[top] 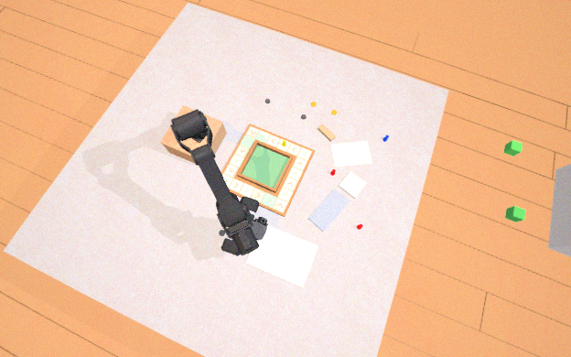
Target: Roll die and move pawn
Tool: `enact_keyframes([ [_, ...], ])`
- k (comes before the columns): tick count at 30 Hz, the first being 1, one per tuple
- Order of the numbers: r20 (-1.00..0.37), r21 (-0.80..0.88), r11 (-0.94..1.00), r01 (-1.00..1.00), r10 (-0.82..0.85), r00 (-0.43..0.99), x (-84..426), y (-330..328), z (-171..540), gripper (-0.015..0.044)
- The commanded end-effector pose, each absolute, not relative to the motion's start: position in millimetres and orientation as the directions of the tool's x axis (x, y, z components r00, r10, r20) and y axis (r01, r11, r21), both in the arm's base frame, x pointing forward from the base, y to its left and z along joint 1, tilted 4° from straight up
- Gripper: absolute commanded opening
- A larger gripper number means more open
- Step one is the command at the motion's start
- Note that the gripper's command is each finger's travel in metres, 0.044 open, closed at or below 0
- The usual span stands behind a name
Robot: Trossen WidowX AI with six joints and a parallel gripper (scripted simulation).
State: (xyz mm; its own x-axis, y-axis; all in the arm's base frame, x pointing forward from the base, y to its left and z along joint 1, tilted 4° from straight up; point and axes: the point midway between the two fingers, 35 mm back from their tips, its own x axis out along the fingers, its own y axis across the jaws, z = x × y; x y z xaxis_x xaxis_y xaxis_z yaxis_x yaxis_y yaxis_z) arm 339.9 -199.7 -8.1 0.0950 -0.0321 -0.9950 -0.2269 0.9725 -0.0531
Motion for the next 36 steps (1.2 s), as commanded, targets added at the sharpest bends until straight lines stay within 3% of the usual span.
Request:
enact_keyframes([
  [1, -0.995, -0.056, 0.971, -0.232, -0.035, 0.093, 340, -200, -8, 0.0025],
  [2, -0.995, -0.056, 0.971, -0.232, -0.035, 0.093, 340, -200, -4, 0.0000],
  [20, -0.995, -0.056, 0.971, -0.232, -0.035, 0.094, 340, -196, 114, 0.0000],
  [36, -0.995, -0.044, 0.977, -0.209, -0.025, 0.092, 342, -110, 102, 0.0000],
])
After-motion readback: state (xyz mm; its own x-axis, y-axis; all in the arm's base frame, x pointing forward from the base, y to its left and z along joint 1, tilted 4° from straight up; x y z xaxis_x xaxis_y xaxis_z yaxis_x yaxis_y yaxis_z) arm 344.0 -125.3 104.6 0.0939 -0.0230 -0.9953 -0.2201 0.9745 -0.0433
